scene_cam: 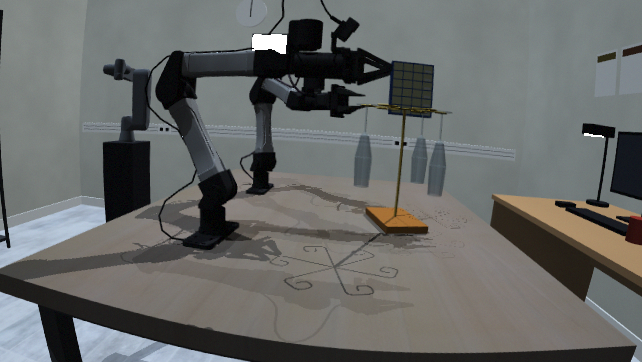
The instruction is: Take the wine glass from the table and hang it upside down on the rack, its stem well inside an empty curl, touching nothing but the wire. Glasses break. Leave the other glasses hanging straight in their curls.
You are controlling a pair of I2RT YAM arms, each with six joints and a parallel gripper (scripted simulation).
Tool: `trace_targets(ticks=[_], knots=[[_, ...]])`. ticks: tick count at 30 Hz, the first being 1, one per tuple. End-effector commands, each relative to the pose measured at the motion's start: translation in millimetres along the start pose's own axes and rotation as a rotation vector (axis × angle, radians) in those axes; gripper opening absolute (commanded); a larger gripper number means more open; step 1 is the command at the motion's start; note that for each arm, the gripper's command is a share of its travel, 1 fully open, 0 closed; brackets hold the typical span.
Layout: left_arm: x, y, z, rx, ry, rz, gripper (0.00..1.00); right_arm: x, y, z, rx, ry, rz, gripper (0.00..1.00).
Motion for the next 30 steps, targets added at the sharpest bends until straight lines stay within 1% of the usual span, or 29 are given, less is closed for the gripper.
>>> trace_targets(ticks=[1, 5, 6, 9, 11, 13, 14, 18, 19, 20, 26, 27, 30], knots=[[-2, 17, -6, -0.021, 0.018, 0.051, 0.34, -1, -1, 3, 0.005, -0.014, -0.005, 0.62], [-2, 17, -6, -0.021, 0.018, 0.051, 0.34, -1, -1, 3, 0.005, -0.014, -0.005, 0.62], [-11, 10, -1, -0.015, 0.008, 0.036, 0.34, -1, -1, 3, 0.005, -0.014, -0.005, 0.62], [-14, 12, -2, -0.013, 0.01, 0.04, 0.34, -1, -1, 3, 0.005, -0.014, -0.005, 0.62], [-17, 7, -1, -0.006, 0.006, 0.02, 0.34, -1, -1, 3, 0.005, -0.014, -0.005, 0.62], [-15, 29, -8, -0.023, 0.023, 0.076, 0.34, -1, -1, 3, 0.005, -0.014, -0.005, 0.62], [-15, 31, -9, -0.026, 0.026, 0.083, 0.34, -1, -1, 3, 0.005, -0.014, -0.005, 0.62], [-12, 28, -8, -0.023, 0.022, 0.074, 0.34, -1, -1, 3, 0.005, -0.014, -0.005, 0.62], [-11, 20, -5, -0.018, 0.015, 0.057, 0.34, -1, -1, 3, 0.005, -0.014, -0.005, 0.62], [-25, 5, -1, 0.002, 0.007, 0.012, 0.34, -1, -1, 3, 0.005, -0.014, -0.005, 0.62], [-51, 6, -2, 0.007, 0.011, -0.002, 0.34, -1, -1, 3, 0.005, -0.014, -0.005, 0.62], [-55, 10, -2, -0.008, 0.013, 0.024, 0.34, -1, -1, 2, 0.005, -0.014, -0.005, 0.62], [-67, 6, -2, 0.003, 0.012, 0.009, 0.34, -1, -1, 3, 0.005, -0.014, -0.005, 0.62]])
Point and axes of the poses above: on each arm, the point where the finger pads meet when closed, its own x axis out along the fingers, its own y axis across the jaws, z = x × y, the point moved 5 cm from there along -x, back along the fingers, and after that the axes turned 14 degrees about x, right-handed, at the moved point
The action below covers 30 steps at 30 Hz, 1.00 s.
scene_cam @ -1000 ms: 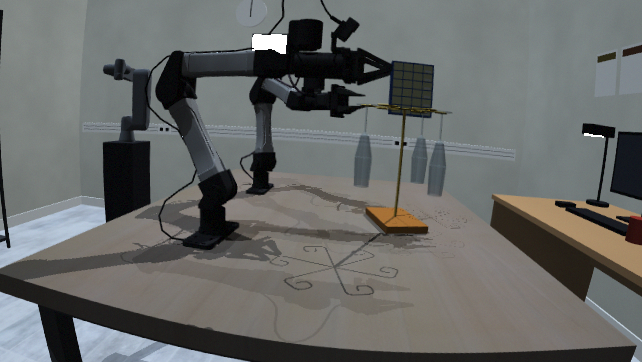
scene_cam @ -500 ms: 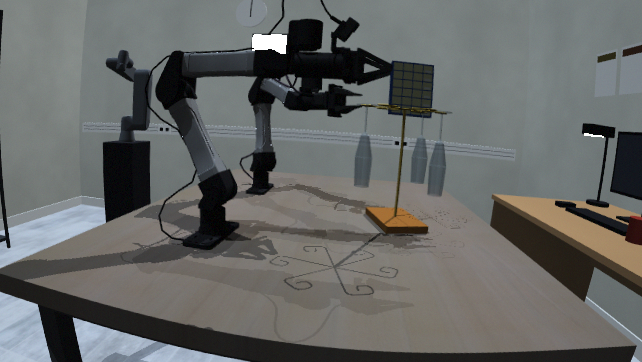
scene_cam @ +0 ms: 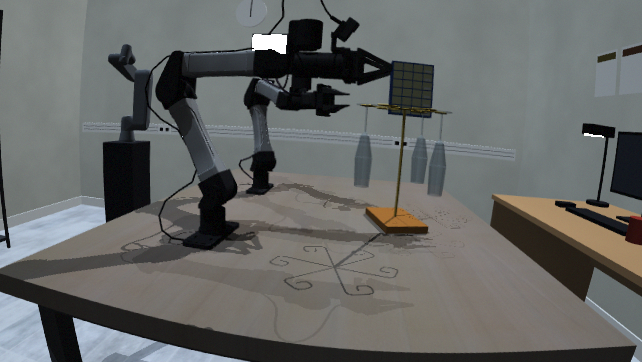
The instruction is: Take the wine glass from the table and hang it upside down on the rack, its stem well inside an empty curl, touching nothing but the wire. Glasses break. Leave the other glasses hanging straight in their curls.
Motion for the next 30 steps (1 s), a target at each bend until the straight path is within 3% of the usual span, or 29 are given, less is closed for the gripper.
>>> trace_targets(ticks=[1, 5, 7, 11, 16, 22, 30], knots=[[-18, 1, -3, 0.005, 0.018, 0.0, 0.34, -1, -1, 3, 0.005, -0.014, -0.005, 0.62], [-13, 8, -5, -0.013, 0.019, 0.031, 0.34, -1, -1, 3, 0.005, -0.014, -0.005, 0.62], [-7, -7, -4, -0.007, 0.02, 0.007, 0.34, -1, -1, 3, 0.005, -0.014, -0.005, 0.62], [-12, 18, -7, -0.023, 0.027, 0.06, 0.34, -1, -1, 3, 0.005, -0.014, -0.005, 0.62], [-11, 19, -4, -0.022, 0.021, 0.06, 0.34, -1, -1, 3, 0.005, -0.014, -0.005, 0.62], [-11, 19, -26, -0.159, 0.043, 0.047, 0.34, 0, -1, 0, 0.005, -0.013, -0.007, 0.62], [-11, 14, -75, -0.501, 0.117, 0.025, 0.34, -1, 0, 1, 0.001, -0.015, -0.005, 0.62]])
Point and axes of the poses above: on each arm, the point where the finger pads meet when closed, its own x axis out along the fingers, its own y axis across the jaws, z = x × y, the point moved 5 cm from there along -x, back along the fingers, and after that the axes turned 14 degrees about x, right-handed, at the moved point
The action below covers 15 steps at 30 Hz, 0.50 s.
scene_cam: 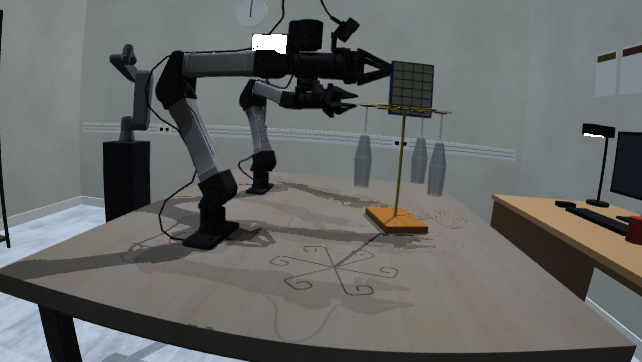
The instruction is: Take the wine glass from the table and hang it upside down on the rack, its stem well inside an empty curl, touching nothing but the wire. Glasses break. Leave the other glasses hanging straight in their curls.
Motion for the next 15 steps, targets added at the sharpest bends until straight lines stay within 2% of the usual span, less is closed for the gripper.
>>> trace_targets(ticks=[1, 7, 9, 12, 15], knots=[[-4, 31, -18, -0.232, 0.001, 0.035, 0.34, -2, 1, 5, 0.0, -0.025, 0.0, 0.62], [-7, 43, -56, -0.462, 0.07, 0.05, 0.34, -3, 0, 4, -0.004, -0.023, -0.005, 0.62], [-7, 43, -56, -0.462, 0.07, 0.05, 0.34, -3, 0, 4, -0.004, -0.023, -0.005, 0.62], [-11, 50, -74, -0.579, 0.105, 0.068, 0.34, -2, 0, 0, -0.003, -0.018, -0.003, 0.62], [-15, 55, -93, -0.696, 0.142, 0.088, 0.34, -5, 3, 8, -0.005, -0.032, 0.002, 0.62]])
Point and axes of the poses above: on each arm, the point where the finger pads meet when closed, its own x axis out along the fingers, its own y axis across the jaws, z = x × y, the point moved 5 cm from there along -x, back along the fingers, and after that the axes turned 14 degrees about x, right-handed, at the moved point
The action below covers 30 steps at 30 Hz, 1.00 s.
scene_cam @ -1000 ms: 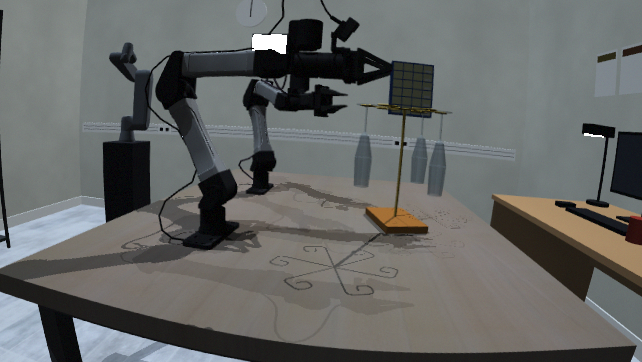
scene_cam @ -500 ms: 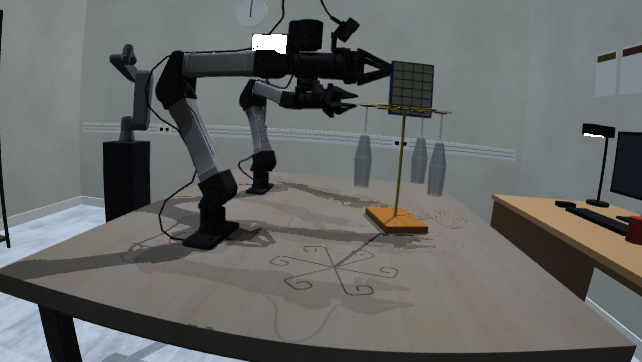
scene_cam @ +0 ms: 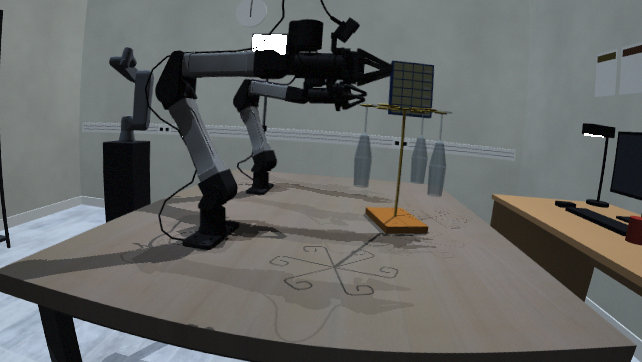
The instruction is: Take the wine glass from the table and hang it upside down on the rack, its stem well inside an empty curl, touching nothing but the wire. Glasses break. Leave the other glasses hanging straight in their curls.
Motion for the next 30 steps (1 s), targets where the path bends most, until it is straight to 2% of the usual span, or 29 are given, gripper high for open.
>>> trace_targets(ticks=[1, 9, 12, 17, 22, 24, 30], knots=[[-8, 33, -3, -0.223, -0.006, 0.03, 0.34, -5, 1, 8, -0.004, -0.031, -0.001, 0.62], [-18, 68, -39, -0.547, 0.068, 0.097, 0.34, -3, 2, 7, -0.007, -0.03, 0.0, 0.62], [-16, 69, -46, -0.589, 0.088, 0.1, 0.34, -3, 1, 6, -0.006, -0.024, 0.002, 0.62], [-31, 92, -63, -0.781, 0.11, 0.167, 0.34, -2, 1, 3, -0.008, -0.024, 0.0, 0.62], [-27, 95, -73, -0.749, 0.135, 0.182, 0.34, -2, 0, 1, -0.007, -0.016, -0.004, 0.62], [-36, 107, -64, -0.712, 0.098, 0.227, 0.34, -2, 0, 0, -0.007, -0.011, -0.005, 0.62], [-30, 103, -66, -0.718, 0.106, 0.209, 0.34, -2, 0, 0, -0.007, -0.011, -0.005, 0.62]])
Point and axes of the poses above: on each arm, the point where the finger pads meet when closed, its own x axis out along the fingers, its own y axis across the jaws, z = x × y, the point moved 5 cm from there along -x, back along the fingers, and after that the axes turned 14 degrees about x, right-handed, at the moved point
